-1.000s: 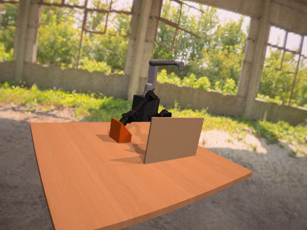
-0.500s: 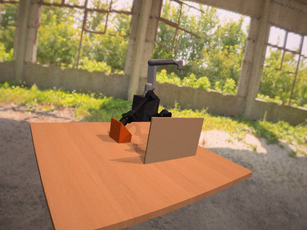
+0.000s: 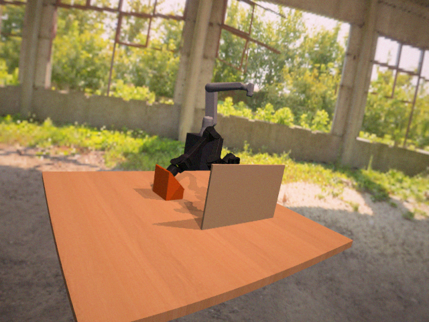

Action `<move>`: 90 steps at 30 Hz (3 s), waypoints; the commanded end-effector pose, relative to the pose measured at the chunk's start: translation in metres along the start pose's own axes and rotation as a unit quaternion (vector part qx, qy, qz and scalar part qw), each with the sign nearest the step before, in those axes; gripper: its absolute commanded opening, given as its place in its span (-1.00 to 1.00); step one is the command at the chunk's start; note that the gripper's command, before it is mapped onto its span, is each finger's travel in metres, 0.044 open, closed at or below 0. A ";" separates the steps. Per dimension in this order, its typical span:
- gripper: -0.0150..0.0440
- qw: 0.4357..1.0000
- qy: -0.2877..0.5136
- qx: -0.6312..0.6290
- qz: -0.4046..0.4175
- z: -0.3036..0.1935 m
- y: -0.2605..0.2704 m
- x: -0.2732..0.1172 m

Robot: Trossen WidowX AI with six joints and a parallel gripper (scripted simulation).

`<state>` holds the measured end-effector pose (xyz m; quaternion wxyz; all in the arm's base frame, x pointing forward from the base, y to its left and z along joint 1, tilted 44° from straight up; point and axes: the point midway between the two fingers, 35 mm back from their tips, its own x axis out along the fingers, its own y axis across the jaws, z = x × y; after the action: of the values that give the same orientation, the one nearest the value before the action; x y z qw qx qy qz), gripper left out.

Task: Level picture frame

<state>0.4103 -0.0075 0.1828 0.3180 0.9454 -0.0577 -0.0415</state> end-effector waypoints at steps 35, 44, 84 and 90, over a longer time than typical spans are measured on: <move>-0.49 1.000 0.001 -0.001 0.010 -0.003 0.005 0.000; -0.49 1.000 0.001 0.000 0.010 -0.004 0.004 0.000; -0.49 1.000 0.001 0.000 0.010 -0.010 0.004 0.000; -0.49 1.000 0.001 0.000 0.010 -0.010 0.004 0.000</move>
<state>0.4105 -0.0032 0.1887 0.3184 0.9450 -0.0612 -0.0422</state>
